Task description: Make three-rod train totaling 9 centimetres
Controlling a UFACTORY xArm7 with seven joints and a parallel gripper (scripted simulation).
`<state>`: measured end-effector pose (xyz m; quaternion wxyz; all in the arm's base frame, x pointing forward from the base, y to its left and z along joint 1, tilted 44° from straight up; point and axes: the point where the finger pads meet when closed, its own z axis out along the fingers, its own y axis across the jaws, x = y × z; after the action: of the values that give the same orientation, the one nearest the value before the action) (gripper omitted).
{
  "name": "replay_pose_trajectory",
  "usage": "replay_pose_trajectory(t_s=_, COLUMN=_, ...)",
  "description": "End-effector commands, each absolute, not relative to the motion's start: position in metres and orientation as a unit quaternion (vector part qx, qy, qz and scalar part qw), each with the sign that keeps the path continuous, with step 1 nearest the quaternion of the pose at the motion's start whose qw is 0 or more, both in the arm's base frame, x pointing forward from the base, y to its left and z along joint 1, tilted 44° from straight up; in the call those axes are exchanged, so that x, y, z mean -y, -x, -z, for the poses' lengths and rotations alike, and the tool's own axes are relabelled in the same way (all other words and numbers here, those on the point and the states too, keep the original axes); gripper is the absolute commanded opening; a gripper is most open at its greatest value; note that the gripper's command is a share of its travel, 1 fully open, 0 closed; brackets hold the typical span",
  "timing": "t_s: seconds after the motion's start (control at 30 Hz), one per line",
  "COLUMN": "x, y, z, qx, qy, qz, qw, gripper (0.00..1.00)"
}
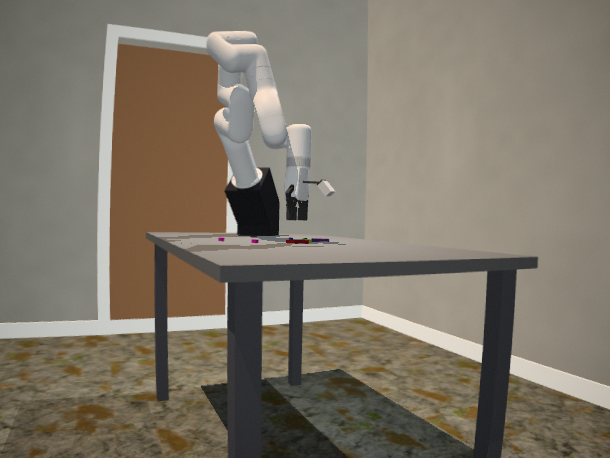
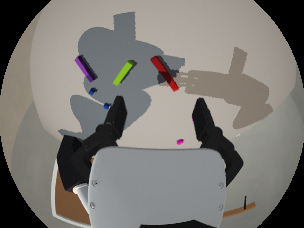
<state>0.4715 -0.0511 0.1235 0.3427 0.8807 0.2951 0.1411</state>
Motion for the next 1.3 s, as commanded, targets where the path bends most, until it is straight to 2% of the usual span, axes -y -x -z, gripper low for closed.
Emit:
replay_pose_trajectory(t_s=0.0, x=0.05, y=-0.472, z=-0.124, qx=-0.296, qy=-0.88, qz=-0.142, qw=0.343, gripper=1.0)
replay_pose_trajectory(t_s=0.43, x=-0.015, y=-0.458, z=-0.067, qx=-0.296, qy=-0.88, qz=-0.141, qw=0.342, gripper=1.0)
replay_pose_trajectory(t_s=1.27, x=-0.016, y=-0.458, z=-0.066, qx=-0.296, qy=-0.88, qz=-0.141, qw=0.342, gripper=1.0)
